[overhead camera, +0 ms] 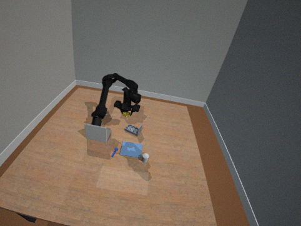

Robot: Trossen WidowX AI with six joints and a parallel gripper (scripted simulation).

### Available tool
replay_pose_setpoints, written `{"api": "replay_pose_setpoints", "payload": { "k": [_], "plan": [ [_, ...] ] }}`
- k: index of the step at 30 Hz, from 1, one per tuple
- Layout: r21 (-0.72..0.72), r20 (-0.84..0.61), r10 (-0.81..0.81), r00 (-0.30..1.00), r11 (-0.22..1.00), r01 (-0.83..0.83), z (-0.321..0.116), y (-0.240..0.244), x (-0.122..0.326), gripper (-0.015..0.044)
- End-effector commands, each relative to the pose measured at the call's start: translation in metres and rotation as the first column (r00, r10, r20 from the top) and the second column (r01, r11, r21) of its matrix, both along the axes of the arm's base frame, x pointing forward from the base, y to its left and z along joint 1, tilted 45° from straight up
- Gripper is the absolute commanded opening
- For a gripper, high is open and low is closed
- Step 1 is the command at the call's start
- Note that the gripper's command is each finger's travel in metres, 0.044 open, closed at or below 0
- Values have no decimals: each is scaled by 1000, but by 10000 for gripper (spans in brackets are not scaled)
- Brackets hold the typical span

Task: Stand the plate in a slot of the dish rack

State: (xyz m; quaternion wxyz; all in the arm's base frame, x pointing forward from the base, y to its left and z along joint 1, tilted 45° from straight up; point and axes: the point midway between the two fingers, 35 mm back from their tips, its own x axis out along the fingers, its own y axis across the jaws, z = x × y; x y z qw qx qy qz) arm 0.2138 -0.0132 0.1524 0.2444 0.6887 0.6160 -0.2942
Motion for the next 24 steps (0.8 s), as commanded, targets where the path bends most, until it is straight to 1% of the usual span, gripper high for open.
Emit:
{"api": "replay_pose_setpoints", "payload": {
  "k": [1,5,12,24],
  "plan": [
    [16,-101,-92,991,995,94,4,13,-12,0],
    [16,-181,-168,969,985,174,8,23,-22,0],
    [13,-185,-170,968,984,175,8,23,-23,0],
    [-197,-207,-25,978,980,-16,-24,33,-39,0]
  ]
}}
